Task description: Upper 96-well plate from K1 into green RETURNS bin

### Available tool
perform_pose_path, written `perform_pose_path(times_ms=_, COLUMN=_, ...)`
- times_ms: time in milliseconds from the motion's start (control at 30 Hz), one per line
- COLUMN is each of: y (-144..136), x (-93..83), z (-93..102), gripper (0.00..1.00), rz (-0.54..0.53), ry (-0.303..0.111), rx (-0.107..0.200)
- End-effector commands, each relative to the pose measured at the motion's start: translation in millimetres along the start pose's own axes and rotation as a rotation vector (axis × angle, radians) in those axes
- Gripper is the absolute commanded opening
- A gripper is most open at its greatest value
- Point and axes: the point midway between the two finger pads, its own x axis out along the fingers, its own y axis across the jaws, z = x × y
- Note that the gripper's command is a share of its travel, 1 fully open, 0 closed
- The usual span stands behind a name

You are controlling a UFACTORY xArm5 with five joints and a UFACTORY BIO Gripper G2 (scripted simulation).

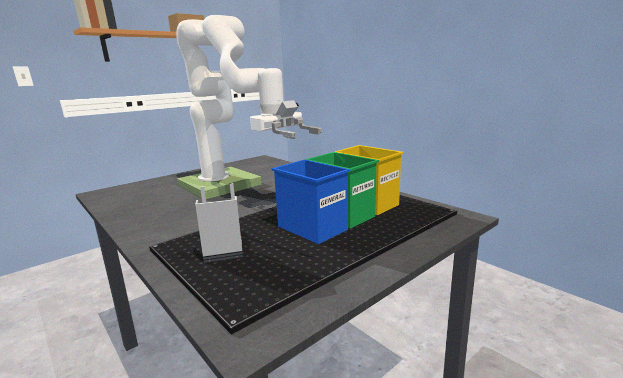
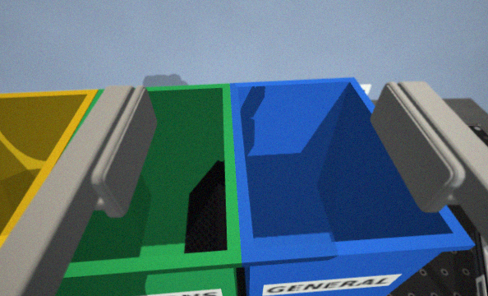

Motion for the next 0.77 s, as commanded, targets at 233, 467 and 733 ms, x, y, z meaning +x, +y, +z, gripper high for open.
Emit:
perform_pose_path(times_ms=233, y=-31.3, x=-23.9, z=20.6, gripper=0.18, rz=0.001, ry=-0.002, rx=-0.001)
perform_pose_path(times_ms=467, y=-37.9, x=-28.9, z=24.7, gripper=0.18, rz=0.001, ry=-0.002, rx=-0.001)
perform_pose_path(times_ms=733, y=-37.9, x=-28.9, z=24.7, gripper=0.18, rz=0.001, ry=-0.002, rx=-0.001)
